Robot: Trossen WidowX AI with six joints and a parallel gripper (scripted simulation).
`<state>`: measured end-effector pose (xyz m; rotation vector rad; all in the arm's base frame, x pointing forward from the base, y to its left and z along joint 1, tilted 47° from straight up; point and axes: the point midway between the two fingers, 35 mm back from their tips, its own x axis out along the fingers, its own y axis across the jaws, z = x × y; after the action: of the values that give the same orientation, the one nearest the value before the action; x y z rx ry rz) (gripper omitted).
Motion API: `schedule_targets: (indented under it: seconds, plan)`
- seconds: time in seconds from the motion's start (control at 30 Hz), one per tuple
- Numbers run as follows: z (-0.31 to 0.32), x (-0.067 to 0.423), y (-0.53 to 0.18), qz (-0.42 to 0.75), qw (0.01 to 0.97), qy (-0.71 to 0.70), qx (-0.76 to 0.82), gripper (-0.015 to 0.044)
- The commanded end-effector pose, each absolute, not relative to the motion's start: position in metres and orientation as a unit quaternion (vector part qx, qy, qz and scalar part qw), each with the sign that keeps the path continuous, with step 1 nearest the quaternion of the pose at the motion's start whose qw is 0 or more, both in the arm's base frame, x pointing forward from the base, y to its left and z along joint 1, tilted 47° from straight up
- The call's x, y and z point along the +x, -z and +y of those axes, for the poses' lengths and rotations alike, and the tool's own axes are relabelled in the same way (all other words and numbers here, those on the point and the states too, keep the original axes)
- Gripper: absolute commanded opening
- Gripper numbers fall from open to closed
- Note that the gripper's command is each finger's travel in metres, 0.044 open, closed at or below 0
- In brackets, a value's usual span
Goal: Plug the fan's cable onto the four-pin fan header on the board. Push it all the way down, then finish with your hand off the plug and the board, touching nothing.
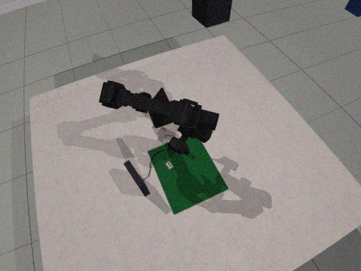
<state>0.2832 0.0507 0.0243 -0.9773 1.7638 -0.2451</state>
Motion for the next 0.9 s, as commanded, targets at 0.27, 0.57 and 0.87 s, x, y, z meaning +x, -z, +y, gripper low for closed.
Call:
schedule_targets:
  seconds: [0.27, 0.57, 0.87]
  plan:
    - [0.016, 0.273, 0.004, 0.738, 0.524, 0.105, -0.412, 0.044]
    - [0.006, 0.273, 0.014, 0.738, 0.524, 0.105, -0.412, 0.044]
    - [-0.005, 0.271, 0.024, 0.738, 0.524, 0.105, -0.412, 0.044]
